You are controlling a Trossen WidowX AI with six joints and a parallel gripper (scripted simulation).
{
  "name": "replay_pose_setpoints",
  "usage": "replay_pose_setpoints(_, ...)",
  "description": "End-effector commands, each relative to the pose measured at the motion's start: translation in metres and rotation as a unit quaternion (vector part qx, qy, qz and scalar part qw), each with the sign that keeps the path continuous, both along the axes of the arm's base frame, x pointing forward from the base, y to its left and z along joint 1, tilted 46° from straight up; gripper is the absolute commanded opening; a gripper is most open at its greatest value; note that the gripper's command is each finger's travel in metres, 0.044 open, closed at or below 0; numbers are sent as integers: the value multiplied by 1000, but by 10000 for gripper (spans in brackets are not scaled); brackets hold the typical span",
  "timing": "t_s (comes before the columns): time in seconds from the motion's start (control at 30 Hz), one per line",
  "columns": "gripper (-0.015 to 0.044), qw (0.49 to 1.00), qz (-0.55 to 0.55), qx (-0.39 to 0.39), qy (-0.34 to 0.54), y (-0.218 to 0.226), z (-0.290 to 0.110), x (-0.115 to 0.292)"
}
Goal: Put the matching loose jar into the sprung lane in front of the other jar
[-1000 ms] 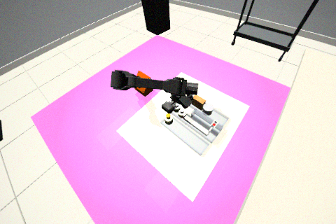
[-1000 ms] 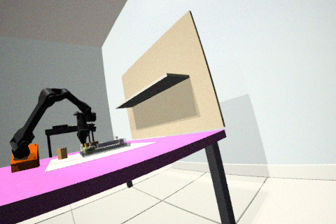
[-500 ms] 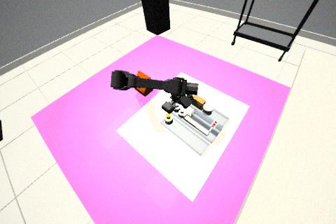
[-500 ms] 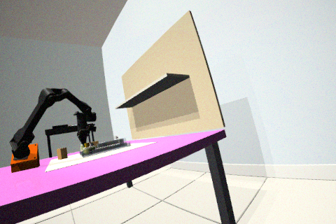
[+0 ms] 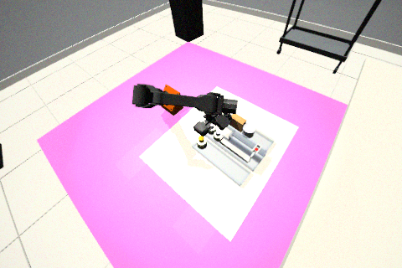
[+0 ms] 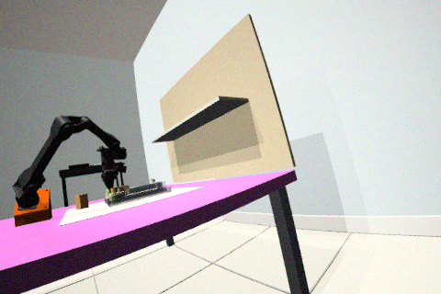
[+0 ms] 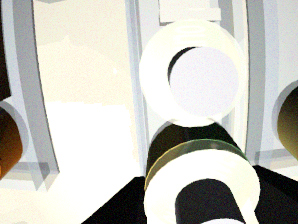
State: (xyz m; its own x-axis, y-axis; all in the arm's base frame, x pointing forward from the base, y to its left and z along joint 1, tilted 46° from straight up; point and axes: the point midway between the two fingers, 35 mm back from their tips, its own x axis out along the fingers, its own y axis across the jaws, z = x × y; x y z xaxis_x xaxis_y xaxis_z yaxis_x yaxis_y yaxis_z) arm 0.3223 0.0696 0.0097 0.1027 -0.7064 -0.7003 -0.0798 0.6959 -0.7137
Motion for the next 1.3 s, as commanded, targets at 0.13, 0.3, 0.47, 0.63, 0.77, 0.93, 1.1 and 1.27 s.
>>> replay_pose_setpoints(0.13, 0, 1000, 5, 0, -13, 2, 2, 6)
replay_pose_setpoints(0.3, 0, 1000, 5, 0, -13, 2, 2, 7)
replay_pose_setpoints(0.47, 0, 1000, 5, 0, -13, 2, 2, 7)
replay_pose_setpoints(0.63, 0, 1000, 5, 0, -13, 2, 2, 8)
replay_pose_setpoints(0.77, 0, 1000, 5, 0, -13, 2, 2, 9)
replay_pose_setpoints(0.93, 0, 1000, 5, 0, -13, 2, 2, 9)
replay_pose_setpoints(1.1, 0, 1000, 5, 0, -13, 2, 2, 10)
replay_pose_setpoints(1.27, 0, 1000, 5, 0, -13, 1, 1, 10)
